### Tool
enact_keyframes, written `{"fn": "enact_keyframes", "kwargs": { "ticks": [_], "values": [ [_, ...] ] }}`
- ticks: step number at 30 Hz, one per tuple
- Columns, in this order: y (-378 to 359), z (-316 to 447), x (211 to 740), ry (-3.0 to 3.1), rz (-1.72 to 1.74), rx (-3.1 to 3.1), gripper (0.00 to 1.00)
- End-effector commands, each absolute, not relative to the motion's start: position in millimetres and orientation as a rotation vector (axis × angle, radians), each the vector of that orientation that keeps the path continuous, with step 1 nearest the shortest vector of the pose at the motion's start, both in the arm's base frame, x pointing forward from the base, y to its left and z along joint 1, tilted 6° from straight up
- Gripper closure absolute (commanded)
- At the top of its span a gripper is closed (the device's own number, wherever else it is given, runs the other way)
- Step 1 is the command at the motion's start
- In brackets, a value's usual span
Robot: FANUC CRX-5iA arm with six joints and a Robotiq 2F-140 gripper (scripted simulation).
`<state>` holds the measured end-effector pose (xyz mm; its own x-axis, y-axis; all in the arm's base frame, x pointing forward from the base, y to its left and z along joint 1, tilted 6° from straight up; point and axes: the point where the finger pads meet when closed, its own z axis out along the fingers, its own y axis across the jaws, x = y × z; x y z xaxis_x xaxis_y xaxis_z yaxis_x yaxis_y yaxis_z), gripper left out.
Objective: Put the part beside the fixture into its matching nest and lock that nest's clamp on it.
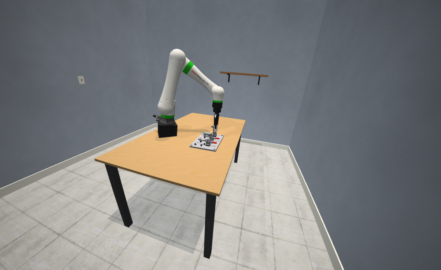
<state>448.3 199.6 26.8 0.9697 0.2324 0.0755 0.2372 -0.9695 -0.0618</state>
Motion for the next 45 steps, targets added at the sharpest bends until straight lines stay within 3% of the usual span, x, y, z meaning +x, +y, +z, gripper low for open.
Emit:
{"fn": "enact_keyframes", "kwargs": {
  "ticks": [1, 45],
  "values": [
    [200, 27, 450, -0.364, -0.106, -3.048, 1.00],
    [210, 13, 487, -0.364, -0.106, -3.048, 1.00]
  ]
}}
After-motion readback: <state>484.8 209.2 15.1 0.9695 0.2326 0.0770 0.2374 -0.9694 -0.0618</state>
